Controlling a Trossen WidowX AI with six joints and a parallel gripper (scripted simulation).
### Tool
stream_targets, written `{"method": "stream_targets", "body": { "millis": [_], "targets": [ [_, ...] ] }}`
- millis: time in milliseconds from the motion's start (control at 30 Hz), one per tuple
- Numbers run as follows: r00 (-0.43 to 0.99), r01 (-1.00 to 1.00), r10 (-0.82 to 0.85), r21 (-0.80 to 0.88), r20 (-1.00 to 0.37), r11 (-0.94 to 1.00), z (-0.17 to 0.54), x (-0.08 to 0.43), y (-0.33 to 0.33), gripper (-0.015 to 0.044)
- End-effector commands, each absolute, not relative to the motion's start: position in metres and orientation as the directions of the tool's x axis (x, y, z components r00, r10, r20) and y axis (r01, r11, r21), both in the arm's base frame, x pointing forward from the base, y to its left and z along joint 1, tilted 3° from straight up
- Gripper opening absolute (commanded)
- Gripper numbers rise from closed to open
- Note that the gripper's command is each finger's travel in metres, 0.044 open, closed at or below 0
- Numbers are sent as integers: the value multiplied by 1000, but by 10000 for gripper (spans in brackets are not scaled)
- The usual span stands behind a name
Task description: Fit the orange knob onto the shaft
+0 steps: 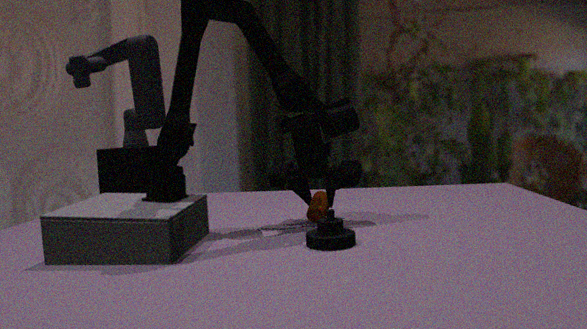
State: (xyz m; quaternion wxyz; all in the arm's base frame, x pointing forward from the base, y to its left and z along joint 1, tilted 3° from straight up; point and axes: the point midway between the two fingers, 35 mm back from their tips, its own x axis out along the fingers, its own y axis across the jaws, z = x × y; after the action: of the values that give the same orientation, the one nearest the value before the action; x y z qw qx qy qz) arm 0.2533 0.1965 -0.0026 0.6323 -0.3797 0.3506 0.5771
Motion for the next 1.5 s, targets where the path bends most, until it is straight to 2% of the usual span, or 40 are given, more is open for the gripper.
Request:
{"method": "stream_targets", "body": {
  "millis": [0,567,1233,1400,1467],
  "targets": [
    [86,-996,509,-75,-856,43,-2,251,192,180],
    [82,-996,734,-74,-674,42,-2,250,172,180],
    [67,-996,919,-73,-388,42,-8,249,150,180],
    [70,-996,904,-73,-422,43,-6,249,149,180],
    [69,-997,908,-71,-413,43,-6,249,150,233]
  ]
}}
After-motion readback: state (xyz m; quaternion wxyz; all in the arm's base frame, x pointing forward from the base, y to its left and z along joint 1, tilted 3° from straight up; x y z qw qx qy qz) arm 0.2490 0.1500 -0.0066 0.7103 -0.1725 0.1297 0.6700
